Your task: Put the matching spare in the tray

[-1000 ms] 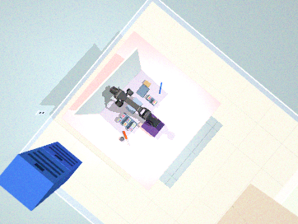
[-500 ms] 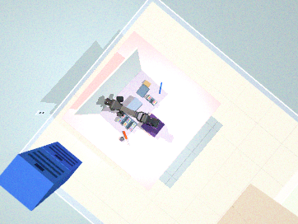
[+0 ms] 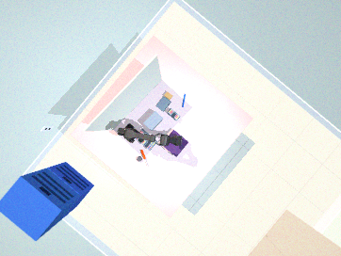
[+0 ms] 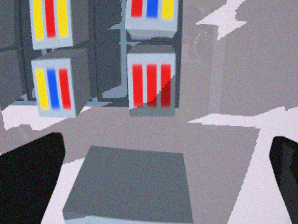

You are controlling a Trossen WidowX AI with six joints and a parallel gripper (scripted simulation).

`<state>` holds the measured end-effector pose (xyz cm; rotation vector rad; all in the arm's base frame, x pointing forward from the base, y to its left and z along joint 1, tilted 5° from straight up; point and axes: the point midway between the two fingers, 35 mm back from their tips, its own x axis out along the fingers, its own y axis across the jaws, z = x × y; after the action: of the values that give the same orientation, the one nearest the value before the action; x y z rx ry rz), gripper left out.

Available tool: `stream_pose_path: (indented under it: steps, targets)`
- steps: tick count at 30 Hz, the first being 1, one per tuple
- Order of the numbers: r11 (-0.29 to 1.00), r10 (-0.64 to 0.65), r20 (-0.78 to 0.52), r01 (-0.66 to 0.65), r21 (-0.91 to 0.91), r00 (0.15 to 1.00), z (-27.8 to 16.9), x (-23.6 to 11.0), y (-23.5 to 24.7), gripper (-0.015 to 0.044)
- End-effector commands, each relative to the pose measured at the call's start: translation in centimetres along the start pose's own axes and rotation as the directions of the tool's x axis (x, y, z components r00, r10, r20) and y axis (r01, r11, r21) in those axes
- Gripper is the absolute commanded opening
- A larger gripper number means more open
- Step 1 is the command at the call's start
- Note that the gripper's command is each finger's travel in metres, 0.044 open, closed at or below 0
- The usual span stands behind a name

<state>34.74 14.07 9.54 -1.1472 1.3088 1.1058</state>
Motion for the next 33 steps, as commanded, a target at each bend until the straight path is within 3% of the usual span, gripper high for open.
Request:
stream_pose_path:
  steps: [1,5,33]
  targets:
    - [1.0,0.003,0.001,-0.003,-0.018,1.0,-0.1,0.8,0.1,0.0387]
    - [1.0,0.004,0.0,-0.004,-0.018,1.0,-0.1,3.4,0.4,0.03]
    - [1.0,0.004,0.0,-0.004,-0.018,1.0,-0.1,7.1,0.6,0.03]
